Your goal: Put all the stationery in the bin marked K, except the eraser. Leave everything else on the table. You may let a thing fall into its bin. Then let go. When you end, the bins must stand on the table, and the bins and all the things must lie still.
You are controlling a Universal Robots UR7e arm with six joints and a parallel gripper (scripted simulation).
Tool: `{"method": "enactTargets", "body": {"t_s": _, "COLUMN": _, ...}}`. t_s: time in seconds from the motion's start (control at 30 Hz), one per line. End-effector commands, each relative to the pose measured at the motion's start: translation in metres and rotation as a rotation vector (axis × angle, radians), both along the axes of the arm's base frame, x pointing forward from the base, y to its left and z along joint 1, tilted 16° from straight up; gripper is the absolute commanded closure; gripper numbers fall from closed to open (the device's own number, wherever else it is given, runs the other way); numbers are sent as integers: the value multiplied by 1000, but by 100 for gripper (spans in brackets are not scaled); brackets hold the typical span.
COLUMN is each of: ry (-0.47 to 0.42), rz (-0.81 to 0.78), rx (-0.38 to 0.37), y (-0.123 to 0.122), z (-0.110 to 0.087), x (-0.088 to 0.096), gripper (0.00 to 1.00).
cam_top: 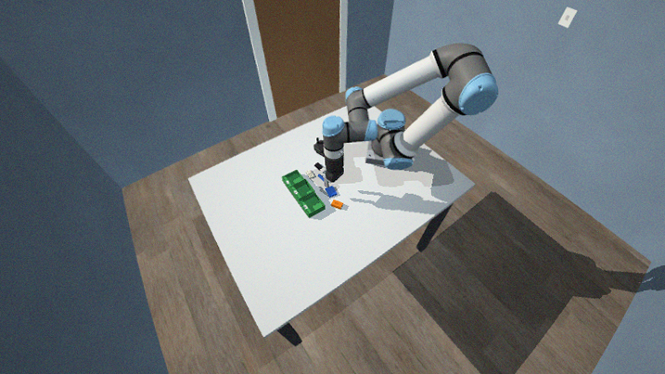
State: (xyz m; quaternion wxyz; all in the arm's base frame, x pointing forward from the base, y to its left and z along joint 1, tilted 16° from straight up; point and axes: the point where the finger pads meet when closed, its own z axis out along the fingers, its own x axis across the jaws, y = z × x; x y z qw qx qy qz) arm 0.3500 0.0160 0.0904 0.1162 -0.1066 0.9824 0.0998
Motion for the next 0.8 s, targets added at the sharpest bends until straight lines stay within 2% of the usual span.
{"method": "enactTargets", "body": {"t_s": 0.0, "ry": 32, "rz": -152, "rx": 21, "y": 0, "z": 0, "x": 0, "gripper": 0}}
{"method": "enactTargets", "body": {"t_s": 0.33, "ry": 90, "rz": -423, "rx": 59, "y": 0, "z": 0, "x": 0, "gripper": 0}}
{"method": "enactTargets", "body": {"t_s": 0.77, "ry": 90, "rz": -423, "rx": 59, "y": 0, "z": 0, "x": 0, "gripper": 0}}
